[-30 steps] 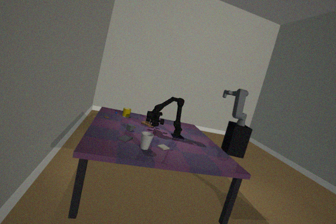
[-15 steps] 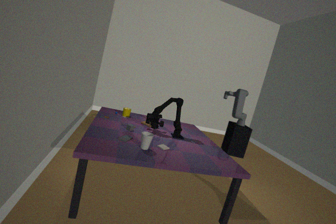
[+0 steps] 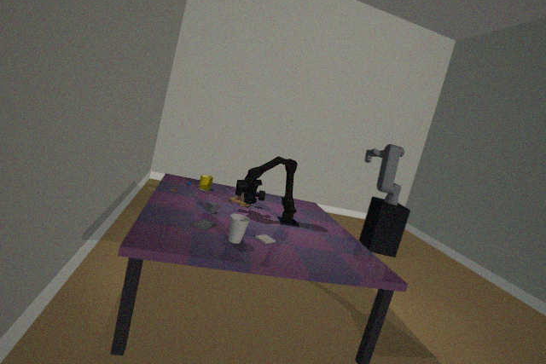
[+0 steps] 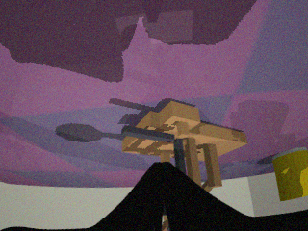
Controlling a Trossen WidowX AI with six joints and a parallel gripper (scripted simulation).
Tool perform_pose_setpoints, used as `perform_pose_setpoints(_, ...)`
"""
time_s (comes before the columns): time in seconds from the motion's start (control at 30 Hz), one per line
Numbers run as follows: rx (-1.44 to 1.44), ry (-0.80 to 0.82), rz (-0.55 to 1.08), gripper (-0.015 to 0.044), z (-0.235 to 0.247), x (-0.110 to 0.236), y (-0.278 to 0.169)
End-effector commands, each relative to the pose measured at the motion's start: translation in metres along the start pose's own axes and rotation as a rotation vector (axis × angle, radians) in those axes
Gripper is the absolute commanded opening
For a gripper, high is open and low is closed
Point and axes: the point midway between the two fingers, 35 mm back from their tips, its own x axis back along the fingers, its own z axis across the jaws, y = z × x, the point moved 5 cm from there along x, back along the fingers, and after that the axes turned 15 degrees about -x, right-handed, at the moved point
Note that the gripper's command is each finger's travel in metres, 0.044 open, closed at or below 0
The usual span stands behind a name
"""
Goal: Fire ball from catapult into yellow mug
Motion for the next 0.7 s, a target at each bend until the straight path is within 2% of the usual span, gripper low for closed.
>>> perform_pose_setpoints(0.0, -0.015, -0.008, -0.010, 0.0000, -0.014, 0.048, -0.018)
perform_pose_setpoints(0.07, -0.016, -0.010, -0.010, 0.0000, -0.016, 0.064, -0.025)
perform_pose_setpoints(0.17, -0.017, -0.010, -0.010, 0.0000, -0.016, 0.066, -0.026)
perform_pose_setpoints(0.2, -0.016, -0.014, -0.010, 0.0026, -0.015, 0.054, -0.020)
perform_pose_setpoints(0.67, -0.442, 0.071, -0.171, 0.0394, -0.053, 0.041, -0.033)
